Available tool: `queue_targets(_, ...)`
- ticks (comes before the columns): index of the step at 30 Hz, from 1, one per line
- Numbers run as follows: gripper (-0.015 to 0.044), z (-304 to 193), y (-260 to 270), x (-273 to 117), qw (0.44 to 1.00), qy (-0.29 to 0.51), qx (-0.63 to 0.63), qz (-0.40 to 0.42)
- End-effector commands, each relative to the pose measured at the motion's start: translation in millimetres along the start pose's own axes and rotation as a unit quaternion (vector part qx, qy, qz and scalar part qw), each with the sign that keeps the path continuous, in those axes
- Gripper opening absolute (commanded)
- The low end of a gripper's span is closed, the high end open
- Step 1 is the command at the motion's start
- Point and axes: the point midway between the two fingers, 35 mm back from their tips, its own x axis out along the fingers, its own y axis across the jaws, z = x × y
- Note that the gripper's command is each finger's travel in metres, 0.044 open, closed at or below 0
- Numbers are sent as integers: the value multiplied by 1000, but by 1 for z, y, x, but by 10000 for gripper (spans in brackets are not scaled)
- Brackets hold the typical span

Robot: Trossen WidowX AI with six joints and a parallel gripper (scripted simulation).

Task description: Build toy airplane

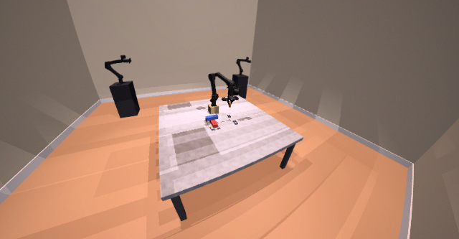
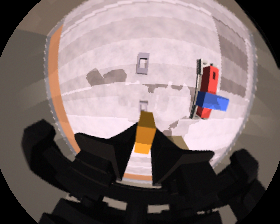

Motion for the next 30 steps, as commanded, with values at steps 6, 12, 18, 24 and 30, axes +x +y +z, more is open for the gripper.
queue_targets(6, 0, 17, -7, 3, 1000, 3, 2, 7)
queue_targets(12, 0, 29, -15, 5, 1000, -2, 3, 7)
queue_targets(18, 0, 43, -25, 5, 1000, -8, 5, 7)
queue_targets(24, 0, 55, -34, 7, 1000, -9, 4, 7)
queue_targets(30, 0, 67, -44, 10, 1000, -11, 3, 6)
